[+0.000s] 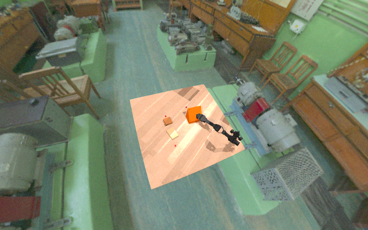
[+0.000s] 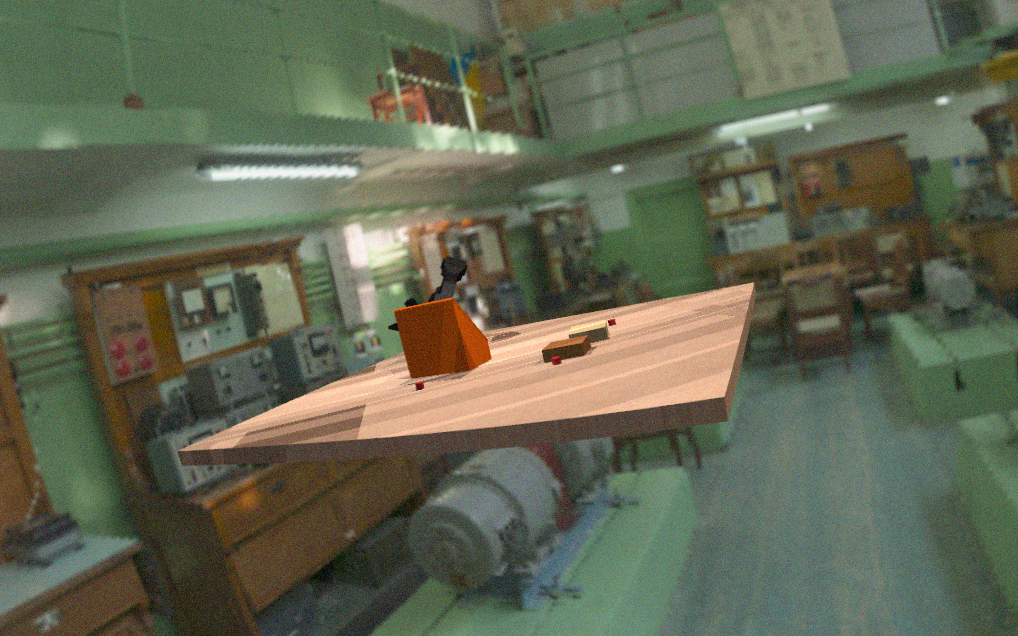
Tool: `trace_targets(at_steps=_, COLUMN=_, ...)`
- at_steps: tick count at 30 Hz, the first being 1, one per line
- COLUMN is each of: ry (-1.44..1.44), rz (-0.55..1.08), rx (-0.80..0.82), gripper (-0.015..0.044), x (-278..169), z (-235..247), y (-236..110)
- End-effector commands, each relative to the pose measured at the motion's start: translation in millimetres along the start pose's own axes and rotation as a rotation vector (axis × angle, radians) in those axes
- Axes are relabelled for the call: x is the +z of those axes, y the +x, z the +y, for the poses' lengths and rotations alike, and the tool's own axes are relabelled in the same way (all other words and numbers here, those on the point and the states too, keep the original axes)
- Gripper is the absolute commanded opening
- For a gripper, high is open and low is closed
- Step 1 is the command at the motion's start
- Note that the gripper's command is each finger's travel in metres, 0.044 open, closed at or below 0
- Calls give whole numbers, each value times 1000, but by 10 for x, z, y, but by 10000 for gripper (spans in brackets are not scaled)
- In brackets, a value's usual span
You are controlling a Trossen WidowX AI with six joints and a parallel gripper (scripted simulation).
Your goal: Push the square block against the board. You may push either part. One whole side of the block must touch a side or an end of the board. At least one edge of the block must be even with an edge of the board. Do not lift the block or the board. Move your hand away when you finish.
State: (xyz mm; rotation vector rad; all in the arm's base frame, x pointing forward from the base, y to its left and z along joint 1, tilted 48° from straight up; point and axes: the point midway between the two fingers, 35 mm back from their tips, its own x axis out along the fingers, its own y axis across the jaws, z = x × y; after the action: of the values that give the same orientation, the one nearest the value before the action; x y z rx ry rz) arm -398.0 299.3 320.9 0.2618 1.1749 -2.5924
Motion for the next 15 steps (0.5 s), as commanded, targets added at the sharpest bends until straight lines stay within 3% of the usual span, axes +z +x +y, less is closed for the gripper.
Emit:
trace_targets(at_steps=1, ry=34, rz=41, rx=-36, gripper=0, x=-63, z=-60, y=-135)
trace_targets(at_steps=15, ry=165, rz=188, rx=-189, gripper=0, x=-322, z=-278, y=-705)
